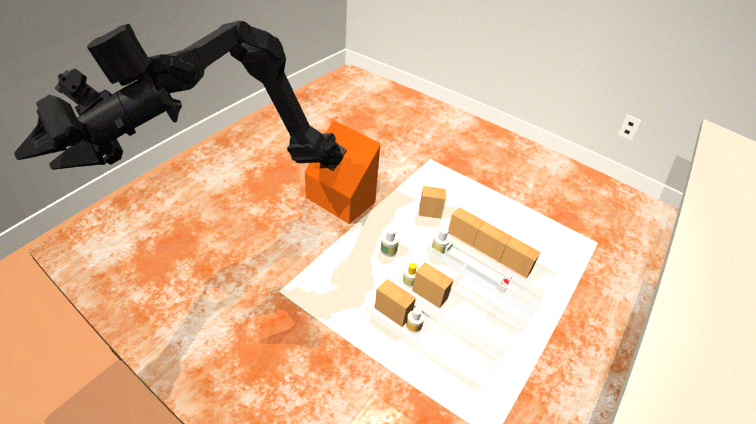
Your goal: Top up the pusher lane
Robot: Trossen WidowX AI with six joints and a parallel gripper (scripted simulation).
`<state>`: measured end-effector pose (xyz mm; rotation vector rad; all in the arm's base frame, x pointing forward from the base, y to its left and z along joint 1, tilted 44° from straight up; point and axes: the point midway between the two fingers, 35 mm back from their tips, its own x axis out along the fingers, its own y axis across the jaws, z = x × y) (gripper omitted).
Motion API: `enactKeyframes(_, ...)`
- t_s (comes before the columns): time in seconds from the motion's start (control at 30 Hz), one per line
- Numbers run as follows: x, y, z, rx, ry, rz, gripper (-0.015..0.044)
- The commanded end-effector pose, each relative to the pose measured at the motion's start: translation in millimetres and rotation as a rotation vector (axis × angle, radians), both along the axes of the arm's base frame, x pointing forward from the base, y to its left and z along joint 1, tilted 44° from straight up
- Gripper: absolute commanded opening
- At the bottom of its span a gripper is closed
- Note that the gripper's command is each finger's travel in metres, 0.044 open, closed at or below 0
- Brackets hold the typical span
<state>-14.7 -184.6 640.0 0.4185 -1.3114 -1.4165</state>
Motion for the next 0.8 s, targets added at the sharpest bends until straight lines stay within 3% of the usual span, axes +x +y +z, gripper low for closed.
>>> enactKeyframes(0.0, 47.1, -36.9, -30.3, 0.131, 0.125, 0.095, 0.0440)
enactKeyframes(0.43, 202.3, -73.3, -148.5, 0.435, 0.596, 0.409, 0.0440)
enactKeyframes(0.77, 306.2, -36.4, -277.8, 0.632, 1.010, 0.667, 0.0440)
